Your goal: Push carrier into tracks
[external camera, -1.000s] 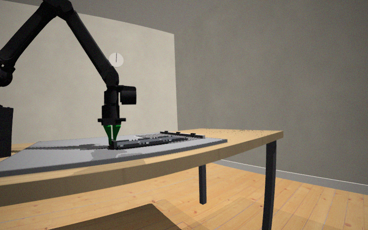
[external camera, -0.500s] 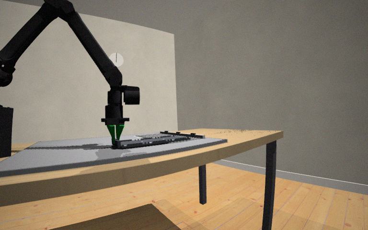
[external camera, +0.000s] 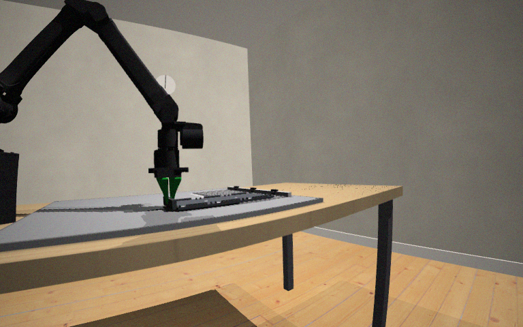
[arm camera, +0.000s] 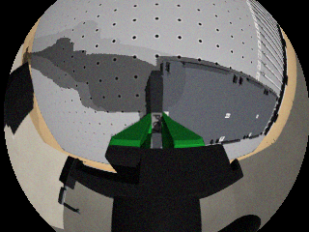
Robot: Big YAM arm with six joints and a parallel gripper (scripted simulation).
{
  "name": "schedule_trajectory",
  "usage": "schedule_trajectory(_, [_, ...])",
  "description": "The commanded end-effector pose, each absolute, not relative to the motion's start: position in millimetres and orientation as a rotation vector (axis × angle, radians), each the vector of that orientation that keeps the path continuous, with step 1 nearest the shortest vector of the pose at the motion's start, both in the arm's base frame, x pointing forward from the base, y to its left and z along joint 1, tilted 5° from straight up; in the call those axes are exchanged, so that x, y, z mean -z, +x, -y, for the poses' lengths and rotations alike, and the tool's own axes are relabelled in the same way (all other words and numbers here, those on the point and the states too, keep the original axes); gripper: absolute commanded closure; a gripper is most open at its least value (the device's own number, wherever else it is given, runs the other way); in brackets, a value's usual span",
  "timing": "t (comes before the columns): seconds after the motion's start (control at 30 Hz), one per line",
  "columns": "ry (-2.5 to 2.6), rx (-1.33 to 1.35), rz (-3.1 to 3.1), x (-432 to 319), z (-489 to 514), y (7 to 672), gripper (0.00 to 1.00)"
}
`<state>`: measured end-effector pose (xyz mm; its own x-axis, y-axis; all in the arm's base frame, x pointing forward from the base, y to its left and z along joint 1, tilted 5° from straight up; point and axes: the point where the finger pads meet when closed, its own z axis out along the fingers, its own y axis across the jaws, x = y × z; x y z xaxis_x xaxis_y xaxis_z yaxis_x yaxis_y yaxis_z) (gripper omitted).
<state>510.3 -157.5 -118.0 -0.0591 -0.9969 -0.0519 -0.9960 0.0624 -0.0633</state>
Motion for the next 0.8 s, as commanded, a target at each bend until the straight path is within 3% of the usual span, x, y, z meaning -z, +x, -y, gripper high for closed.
schedule_trajectory(0.0, [-2.089,0.072,-2.205,109.6,157.9,544.2,1.0])
schedule_trajectory(0.77, [-2.085,0.081,-2.203,106.9,159.2,566.9,1.0])
